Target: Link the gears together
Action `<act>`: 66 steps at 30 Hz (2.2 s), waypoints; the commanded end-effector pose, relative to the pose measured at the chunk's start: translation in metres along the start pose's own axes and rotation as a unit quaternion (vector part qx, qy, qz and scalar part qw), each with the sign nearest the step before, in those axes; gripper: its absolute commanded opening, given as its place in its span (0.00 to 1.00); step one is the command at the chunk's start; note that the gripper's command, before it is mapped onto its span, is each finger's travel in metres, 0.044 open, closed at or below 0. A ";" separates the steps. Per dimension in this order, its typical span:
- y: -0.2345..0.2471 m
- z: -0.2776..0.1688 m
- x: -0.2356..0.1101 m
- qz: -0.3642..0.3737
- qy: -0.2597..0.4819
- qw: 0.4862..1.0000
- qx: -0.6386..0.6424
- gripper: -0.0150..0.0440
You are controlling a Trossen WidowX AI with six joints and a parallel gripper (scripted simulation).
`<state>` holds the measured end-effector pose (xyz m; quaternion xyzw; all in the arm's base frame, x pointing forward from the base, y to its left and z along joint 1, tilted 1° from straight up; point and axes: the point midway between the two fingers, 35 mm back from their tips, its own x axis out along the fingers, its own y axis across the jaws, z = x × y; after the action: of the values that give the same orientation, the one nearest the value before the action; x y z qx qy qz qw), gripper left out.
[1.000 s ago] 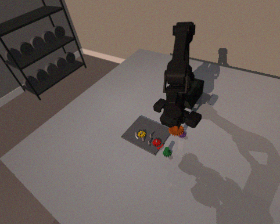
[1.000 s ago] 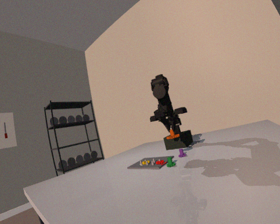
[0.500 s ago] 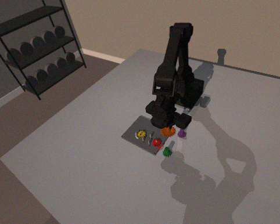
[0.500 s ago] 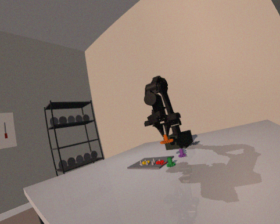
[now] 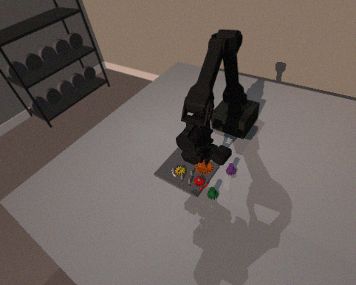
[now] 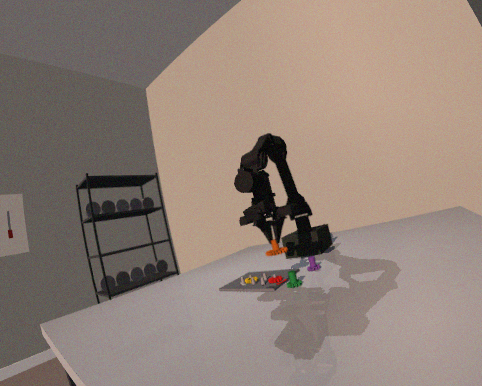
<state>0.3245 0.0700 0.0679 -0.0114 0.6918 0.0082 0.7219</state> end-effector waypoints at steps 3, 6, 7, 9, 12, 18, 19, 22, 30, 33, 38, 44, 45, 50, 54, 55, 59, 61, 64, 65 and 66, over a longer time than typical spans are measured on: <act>-0.015 0.001 0.009 -0.002 0.004 1.000 -0.001 0.25; -0.022 0.002 0.013 -0.003 0.004 1.000 -0.001 0.25; -0.025 0.002 0.014 -0.003 0.004 1.000 -0.001 0.25; -0.029 0.003 0.016 -0.003 0.004 1.000 -0.001 0.25; -0.037 0.003 0.019 -0.004 0.004 1.000 -0.001 0.25; -0.051 0.003 0.026 -0.004 0.004 1.000 -0.001 0.25; -0.054 0.003 0.027 -0.004 0.004 1.000 -0.001 0.25; -0.061 0.003 0.030 -0.005 0.004 1.000 -0.001 0.25; -0.065 0.002 0.029 -0.005 0.004 1.000 -0.001 0.25; -0.065 0.002 0.027 -0.005 0.004 1.000 -0.001 0.25; -0.065 0.002 0.027 -0.005 0.004 1.000 -0.001 0.25; -0.065 0.002 0.027 -0.005 0.004 1.000 -0.001 0.25; -0.065 0.002 0.027 -0.005 0.004 1.000 -0.001 0.25; -0.065 0.003 0.029 -0.005 0.004 1.000 -0.011 0.25; -0.065 0.002 0.034 -0.005 0.004 0.999 -0.034 0.25; -0.065 0.002 0.035 -0.005 0.004 0.999 -0.041 0.25; -0.065 0.002 0.041 -0.005 0.004 0.998 -0.062 0.25; -0.065 0.002 0.045 -0.005 0.004 0.998 -0.067 0.25; -0.066 0.002 0.049 -0.005 0.004 0.998 -0.067 0.25; -0.066 0.002 0.050 -0.005 0.004 0.998 -0.065 0.25; -0.066 0.002 0.052 -0.005 0.004 0.998 -0.062 0.25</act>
<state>0.3314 0.0050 0.0244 -0.0593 0.6893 0.0489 0.7204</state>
